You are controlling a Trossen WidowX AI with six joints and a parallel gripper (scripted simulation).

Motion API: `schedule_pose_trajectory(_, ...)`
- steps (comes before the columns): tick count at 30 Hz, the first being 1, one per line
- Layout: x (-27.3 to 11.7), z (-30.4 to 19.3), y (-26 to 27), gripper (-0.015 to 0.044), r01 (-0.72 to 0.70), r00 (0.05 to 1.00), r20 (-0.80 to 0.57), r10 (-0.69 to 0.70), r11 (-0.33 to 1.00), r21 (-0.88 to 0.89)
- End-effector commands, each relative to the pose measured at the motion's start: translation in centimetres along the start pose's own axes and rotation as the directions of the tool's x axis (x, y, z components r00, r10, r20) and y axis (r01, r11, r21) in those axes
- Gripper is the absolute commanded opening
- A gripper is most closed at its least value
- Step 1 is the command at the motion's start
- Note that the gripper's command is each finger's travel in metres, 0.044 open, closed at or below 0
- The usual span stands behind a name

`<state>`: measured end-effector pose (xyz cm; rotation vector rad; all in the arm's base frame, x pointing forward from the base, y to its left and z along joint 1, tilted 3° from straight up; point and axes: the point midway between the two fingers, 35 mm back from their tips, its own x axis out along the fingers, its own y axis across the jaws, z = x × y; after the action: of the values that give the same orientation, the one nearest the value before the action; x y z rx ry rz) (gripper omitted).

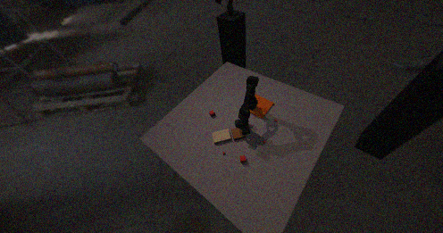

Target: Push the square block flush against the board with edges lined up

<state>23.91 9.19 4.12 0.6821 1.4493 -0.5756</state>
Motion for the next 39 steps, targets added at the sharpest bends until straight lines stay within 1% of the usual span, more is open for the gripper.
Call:
schedule_pose_trajectory(1,0.1,-0.7,-0.1,0.0,0.004,1.0,0.002,-0.004,1.0,0.001)
schedule_pose_trajectory(24,0.2,-4.3,-0.3,0.0,0.004,1.0,-0.002,-0.004,1.0,0.002)
schedule_pose_trajectory(26,-0.9,-3.9,0.1,0.0,-0.003,1.0,-0.003,0.003,1.0,0.0)
schedule_pose_trajectory(29,-4.5,-3.9,0.2,0.0,0.002,1.0,-0.002,-0.002,1.0,0.002)
schedule_pose_trajectory(30,-5.1,-3.9,0.1,0.0,0.003,1.0,-0.001,-0.003,1.0,0.002)
schedule_pose_trajectory(36,-5.1,-3.9,0.4,0.0,-0.013,1.0,0.0,0.013,1.0,-0.002)
schedule_pose_trajectory(39,-5.3,-3.5,1.0,0.0,-0.013,1.0,0.0,0.013,0.997,-0.082)
